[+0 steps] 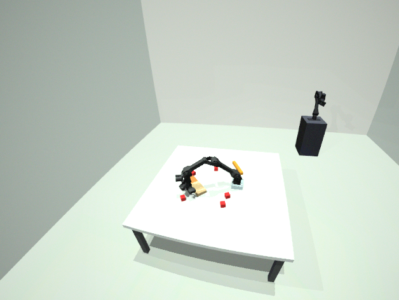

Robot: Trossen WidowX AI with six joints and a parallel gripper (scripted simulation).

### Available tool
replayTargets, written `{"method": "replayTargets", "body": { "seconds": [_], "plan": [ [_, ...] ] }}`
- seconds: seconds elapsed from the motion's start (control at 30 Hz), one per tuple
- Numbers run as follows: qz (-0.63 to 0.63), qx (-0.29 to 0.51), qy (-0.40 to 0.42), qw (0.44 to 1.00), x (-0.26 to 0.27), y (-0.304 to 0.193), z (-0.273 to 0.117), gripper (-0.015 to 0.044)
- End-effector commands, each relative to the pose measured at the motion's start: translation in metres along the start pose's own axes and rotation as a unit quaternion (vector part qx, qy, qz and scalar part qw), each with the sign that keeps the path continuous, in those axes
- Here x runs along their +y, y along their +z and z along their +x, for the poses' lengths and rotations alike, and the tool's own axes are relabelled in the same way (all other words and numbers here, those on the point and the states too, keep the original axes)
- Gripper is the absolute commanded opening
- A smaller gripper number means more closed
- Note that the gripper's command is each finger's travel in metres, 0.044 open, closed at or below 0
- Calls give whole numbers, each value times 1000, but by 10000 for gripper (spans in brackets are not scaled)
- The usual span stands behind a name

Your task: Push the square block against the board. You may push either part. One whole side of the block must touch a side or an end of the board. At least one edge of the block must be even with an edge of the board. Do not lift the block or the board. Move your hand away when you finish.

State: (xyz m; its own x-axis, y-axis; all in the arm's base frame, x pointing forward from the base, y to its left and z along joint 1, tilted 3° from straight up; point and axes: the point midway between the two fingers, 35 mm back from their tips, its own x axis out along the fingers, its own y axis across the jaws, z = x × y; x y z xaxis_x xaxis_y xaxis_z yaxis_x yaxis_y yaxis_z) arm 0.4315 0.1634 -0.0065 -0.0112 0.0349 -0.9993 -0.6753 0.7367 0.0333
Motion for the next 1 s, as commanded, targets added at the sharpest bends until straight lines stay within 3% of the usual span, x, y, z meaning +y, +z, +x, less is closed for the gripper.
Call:
{"method": "replayTargets", "body": {
  "seconds": [0.0, 0.27, 0.47, 0.67, 0.97],
  "plan": [
    [3, 2, -1, 1000, 0, 5, 2, 0],
    [3, 1, 0, 1000, 1, 18, 2, 0],
    [3, 1, -1, 1000, 1, 15, -51, 0],
    [2, -1, -1, 1000, 0, 15, -50, 0],
    [4, 3, -2, 1000, -12, -55, -61, 0]
  ]
}}
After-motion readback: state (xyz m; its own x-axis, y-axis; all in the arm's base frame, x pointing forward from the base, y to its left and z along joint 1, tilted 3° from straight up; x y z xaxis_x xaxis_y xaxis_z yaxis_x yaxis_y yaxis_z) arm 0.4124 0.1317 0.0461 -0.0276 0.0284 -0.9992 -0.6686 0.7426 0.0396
